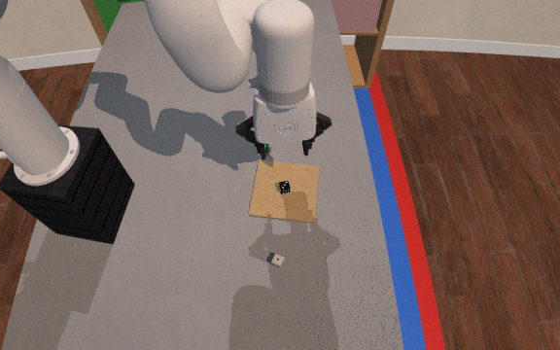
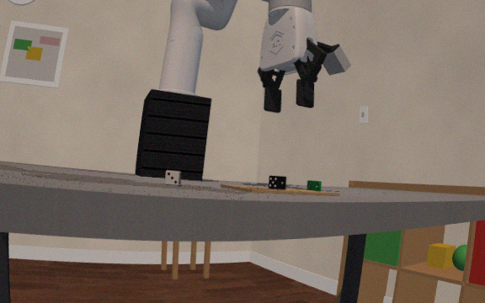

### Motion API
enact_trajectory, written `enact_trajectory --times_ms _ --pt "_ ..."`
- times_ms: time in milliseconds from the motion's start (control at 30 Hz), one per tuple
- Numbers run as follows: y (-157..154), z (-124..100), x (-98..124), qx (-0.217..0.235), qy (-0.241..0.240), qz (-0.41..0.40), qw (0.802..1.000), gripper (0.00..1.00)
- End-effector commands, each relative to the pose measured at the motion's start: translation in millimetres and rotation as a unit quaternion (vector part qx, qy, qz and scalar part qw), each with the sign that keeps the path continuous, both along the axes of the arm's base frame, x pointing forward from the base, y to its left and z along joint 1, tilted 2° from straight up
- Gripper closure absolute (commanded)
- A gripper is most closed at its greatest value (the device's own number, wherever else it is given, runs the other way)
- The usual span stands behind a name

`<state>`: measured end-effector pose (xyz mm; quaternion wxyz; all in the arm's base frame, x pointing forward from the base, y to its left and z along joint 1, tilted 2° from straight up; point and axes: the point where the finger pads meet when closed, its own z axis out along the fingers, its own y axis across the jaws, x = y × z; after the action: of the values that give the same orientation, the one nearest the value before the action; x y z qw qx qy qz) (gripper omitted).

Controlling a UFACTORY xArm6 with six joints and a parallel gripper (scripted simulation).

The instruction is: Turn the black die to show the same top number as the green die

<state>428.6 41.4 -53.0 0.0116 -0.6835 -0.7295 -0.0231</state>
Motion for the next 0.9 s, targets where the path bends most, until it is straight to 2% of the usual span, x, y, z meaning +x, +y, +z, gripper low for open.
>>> enact_trajectory --times_ms 0,200,367,433,467,867 --pt "0.5 1.2 1.4 -0.006 0.001 -0.001 1.000 0.00" --pt "0.3 -2.0 1.5 -0.006 0.001 0.007 1.000 0.00" --pt "-3.4 -37.7 0.7 -0.008 0.000 0.094 0.996 0.00" --pt "-3.8 -41.0 0.4 -0.009 0.000 0.102 0.995 0.00" --pt "-3.8 -41.0 0.4 -0.009 0.000 0.102 0.995 0.64" --pt "-3.8 -41.0 0.4 -0.009 0.000 0.102 0.995 0.64"
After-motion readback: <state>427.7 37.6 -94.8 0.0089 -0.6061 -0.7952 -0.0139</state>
